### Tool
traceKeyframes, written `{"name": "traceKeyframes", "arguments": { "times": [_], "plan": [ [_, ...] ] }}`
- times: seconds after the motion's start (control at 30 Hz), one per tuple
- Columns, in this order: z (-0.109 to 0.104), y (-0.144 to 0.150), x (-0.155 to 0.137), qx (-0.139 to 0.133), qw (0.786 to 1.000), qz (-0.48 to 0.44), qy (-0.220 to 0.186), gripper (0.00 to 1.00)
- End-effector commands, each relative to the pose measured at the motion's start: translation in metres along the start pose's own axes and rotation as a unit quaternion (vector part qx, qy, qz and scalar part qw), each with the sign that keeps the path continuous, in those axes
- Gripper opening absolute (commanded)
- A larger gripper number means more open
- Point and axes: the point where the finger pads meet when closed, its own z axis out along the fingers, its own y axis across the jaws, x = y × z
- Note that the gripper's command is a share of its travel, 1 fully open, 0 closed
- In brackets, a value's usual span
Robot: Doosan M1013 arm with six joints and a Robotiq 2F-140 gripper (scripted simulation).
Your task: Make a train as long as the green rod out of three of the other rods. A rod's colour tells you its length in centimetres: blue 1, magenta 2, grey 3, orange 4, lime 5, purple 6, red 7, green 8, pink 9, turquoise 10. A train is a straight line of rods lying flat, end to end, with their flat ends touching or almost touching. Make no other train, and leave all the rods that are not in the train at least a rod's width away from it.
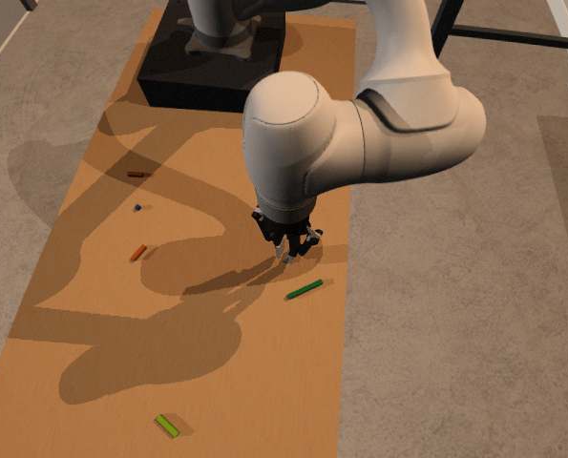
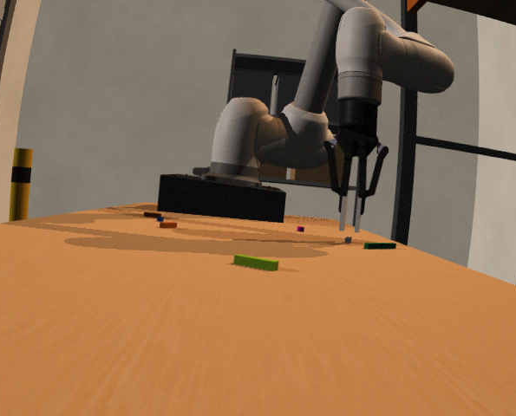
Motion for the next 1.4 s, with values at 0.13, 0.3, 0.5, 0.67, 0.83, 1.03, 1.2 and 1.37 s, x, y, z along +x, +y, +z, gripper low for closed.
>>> {"name": "traceKeyframes", "arguments": {
  "times": [0.13,0.3,0.5,0.67,0.83,1.03,1.2,1.37],
  "plan": [
    [0.0038,0.0005,-0.0040,0.000,1.000,-0.002,-0.002,0.23],
    [0.0038,0.0005,-0.0040,0.000,1.000,-0.002,-0.002,0.23],
    [0.0038,0.0005,-0.0040,0.000,1.000,-0.002,-0.002,0.23],
    [0.0038,0.0005,-0.0040,0.000,1.000,-0.002,-0.002,0.23],
    [0.0038,0.0006,-0.0049,0.000,1.000,-0.002,-0.002,0.23],
    [0.0038,0.0009,-0.0068,0.000,1.000,-0.002,-0.002,0.23],
    [0.0038,0.0010,-0.0081,0.000,1.000,-0.002,-0.002,0.23],
    [0.0038,0.0010,-0.0081,0.000,1.000,-0.002,-0.002,0.23]
  ]
}}
